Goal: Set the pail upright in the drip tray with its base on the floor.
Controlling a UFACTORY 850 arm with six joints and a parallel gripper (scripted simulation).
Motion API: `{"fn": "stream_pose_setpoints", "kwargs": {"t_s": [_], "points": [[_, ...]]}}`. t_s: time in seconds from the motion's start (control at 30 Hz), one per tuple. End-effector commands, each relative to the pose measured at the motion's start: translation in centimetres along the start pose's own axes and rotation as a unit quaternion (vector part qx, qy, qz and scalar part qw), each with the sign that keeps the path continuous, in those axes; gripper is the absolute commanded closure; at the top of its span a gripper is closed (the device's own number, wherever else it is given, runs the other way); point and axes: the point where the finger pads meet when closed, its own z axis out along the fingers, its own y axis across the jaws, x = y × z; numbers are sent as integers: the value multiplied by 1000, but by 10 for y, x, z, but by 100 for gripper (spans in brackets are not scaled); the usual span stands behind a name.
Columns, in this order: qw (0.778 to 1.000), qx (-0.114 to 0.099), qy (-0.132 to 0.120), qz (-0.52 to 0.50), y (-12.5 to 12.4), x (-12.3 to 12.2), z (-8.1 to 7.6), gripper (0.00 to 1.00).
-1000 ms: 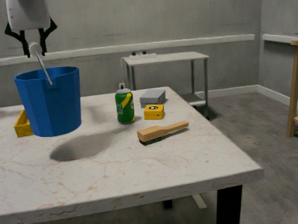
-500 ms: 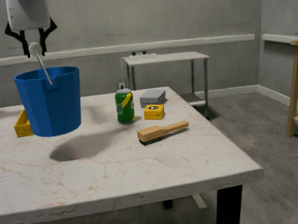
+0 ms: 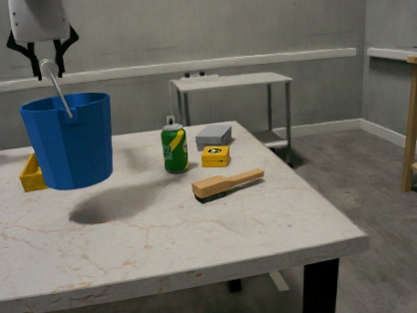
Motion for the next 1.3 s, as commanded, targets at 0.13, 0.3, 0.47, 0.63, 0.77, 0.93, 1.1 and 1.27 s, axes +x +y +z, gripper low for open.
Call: {"fn": "stream_pose_setpoints", "kwargs": {"t_s": [0.13,0.3,0.47,0.63,0.77,0.93,1.1,1.27], "points": [[1000,1,1,0,0,-6,-1,100],[1000,1,1,0,0,-11,-1,100],[1000,1,1,0,1,-18,-1,100],[1000,1,1,0,1,-23,-1,100],[1000,1,1,0,1,-30,-1,100],[1000,1,1,0,2,-40,-1,100],[1000,1,1,0,2,-46,-1,100],[1000,1,1,0,3,-58,-1,100]]}}
